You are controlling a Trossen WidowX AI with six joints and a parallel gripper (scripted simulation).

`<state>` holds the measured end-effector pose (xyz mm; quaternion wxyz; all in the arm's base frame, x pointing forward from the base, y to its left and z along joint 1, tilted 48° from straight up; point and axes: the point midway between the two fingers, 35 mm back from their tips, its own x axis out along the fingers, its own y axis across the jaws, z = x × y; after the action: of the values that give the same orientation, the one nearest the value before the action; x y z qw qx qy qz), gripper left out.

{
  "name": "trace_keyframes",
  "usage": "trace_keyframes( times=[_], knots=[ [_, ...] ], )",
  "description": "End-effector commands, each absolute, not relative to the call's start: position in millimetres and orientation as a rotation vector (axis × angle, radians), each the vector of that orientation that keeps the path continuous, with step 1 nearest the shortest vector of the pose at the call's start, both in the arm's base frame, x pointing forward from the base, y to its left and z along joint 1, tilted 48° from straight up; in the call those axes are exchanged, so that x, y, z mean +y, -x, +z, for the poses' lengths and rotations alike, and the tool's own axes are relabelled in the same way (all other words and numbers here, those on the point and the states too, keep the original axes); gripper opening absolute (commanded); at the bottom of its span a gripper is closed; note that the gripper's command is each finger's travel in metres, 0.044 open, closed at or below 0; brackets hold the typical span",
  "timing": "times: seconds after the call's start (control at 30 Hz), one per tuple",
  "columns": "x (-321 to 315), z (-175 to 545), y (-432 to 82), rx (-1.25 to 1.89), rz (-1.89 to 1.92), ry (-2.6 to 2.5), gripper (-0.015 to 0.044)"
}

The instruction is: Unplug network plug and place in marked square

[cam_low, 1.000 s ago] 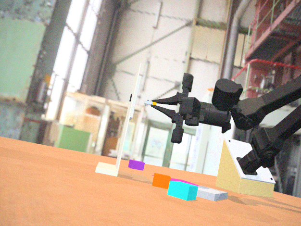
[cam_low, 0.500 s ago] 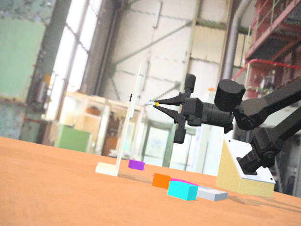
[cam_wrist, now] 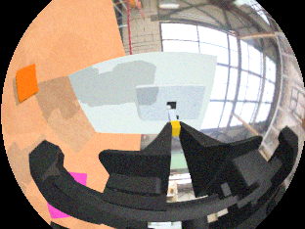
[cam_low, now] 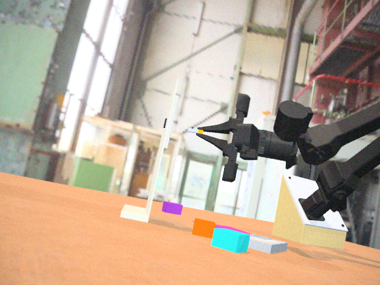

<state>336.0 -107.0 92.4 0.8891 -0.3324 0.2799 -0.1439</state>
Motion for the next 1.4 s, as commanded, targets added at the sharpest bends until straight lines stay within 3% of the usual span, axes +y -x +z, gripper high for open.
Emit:
trace_keyframes(
  times=[0.0,1.37],
  knots=[
    [-107,92,-333,0.585,-0.304,0.686,0.0],
    [-116,109,-317,0.586,-0.299,0.689,0.0]
  ],
)
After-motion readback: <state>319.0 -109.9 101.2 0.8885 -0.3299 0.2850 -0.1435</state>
